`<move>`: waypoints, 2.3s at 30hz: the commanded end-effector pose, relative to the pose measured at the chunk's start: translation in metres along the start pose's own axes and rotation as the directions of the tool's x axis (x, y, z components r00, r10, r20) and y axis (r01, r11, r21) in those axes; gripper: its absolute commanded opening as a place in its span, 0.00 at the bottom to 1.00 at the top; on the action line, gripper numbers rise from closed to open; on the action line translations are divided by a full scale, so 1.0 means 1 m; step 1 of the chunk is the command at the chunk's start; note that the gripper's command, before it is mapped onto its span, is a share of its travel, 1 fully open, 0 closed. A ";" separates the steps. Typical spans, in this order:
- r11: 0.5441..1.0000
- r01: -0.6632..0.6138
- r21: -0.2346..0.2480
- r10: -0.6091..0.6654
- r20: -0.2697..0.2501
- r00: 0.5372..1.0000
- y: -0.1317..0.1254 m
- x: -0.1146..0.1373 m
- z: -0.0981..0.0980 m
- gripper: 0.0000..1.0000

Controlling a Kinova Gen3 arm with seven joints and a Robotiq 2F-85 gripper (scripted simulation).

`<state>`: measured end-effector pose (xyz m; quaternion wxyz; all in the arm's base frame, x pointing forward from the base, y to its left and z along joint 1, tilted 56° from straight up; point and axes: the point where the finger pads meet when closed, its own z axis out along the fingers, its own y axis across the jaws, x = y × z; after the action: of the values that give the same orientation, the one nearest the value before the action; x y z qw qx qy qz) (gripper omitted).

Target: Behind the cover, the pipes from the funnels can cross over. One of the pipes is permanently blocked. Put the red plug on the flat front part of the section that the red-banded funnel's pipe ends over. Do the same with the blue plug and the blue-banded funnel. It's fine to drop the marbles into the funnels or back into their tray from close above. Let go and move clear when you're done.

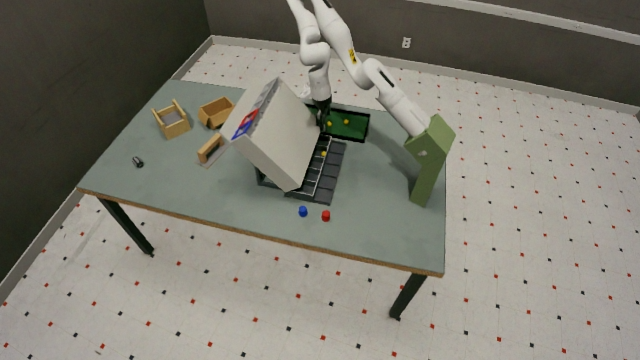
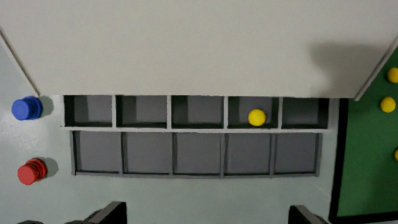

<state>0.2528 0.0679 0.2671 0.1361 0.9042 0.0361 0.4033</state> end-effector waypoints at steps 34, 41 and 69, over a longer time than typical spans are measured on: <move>1.000 0.000 0.001 0.000 0.000 1.000 0.000 0.000 0.000 0.50; 1.000 0.000 0.001 0.000 0.000 1.000 0.000 0.000 0.000 0.50; 1.000 -0.004 0.027 0.005 -0.062 0.998 0.124 0.002 0.084 0.50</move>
<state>0.2858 -0.0551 0.2623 0.1847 0.9267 -0.0135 0.3269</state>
